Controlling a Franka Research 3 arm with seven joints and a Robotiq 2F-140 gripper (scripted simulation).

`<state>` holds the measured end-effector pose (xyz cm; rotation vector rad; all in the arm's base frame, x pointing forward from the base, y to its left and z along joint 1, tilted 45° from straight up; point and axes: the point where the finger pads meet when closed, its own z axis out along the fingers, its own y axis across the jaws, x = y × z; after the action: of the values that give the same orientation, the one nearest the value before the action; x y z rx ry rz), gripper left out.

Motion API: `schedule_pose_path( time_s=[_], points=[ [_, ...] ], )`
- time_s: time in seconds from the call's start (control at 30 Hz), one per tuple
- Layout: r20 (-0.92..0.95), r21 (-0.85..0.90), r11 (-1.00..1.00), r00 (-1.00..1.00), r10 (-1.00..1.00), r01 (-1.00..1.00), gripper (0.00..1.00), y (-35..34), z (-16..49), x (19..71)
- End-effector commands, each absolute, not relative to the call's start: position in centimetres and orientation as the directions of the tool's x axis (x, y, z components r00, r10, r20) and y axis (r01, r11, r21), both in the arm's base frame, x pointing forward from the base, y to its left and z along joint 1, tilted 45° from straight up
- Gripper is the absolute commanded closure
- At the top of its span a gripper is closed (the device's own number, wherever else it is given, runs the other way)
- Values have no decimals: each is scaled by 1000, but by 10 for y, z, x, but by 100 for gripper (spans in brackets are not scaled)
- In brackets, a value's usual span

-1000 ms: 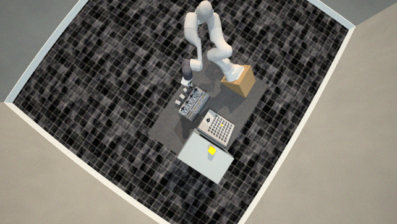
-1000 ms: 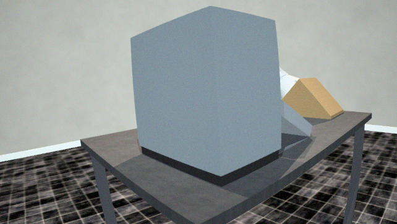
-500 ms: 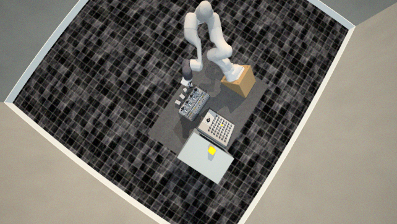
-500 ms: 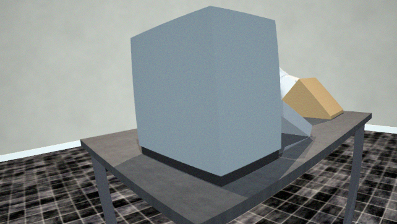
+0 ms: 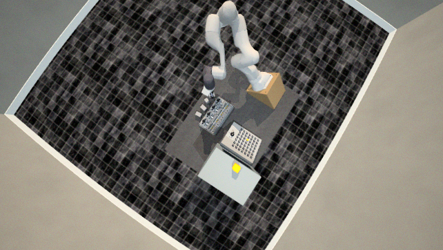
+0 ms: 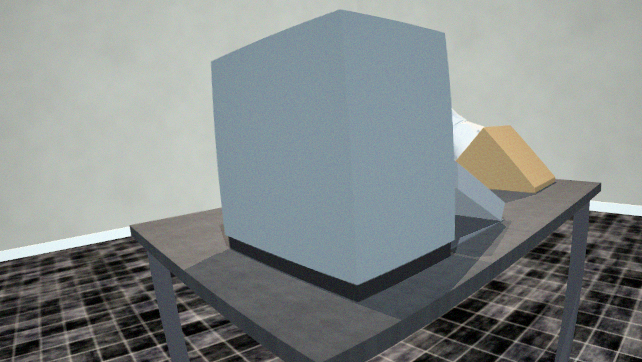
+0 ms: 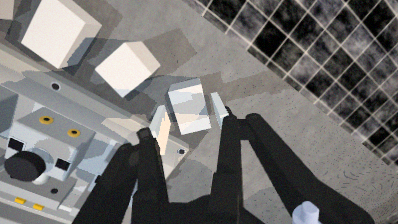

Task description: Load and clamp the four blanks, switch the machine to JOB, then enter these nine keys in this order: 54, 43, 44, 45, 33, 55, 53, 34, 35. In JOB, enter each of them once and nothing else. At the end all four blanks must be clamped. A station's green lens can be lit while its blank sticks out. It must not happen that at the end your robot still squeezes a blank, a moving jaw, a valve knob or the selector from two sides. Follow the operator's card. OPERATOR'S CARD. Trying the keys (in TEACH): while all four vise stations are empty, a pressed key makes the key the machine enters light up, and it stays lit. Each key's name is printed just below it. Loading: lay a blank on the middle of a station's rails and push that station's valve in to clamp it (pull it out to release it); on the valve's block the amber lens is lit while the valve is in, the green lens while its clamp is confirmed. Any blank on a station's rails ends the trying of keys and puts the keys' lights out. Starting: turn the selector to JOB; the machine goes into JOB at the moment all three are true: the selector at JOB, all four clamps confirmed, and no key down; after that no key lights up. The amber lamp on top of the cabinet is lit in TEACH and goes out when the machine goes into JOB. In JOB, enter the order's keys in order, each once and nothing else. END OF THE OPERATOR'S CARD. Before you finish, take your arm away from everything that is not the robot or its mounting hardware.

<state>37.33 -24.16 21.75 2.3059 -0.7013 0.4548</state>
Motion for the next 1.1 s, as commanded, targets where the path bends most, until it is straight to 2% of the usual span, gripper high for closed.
schedule_pose_path(
  time_s=[0.0,0.77,0.8,1.07],
  points=[
    [495,499,-627,791,-360,-598,60,-242,218,375],
    [495,499,-627,791,-360,-598,60,-242,218,375],
    [495,499,-627,791,-360,-598,100,-242,218,375],
    [495,499,-627,791,-360,-598,100,-242,218,375]
  ],
)
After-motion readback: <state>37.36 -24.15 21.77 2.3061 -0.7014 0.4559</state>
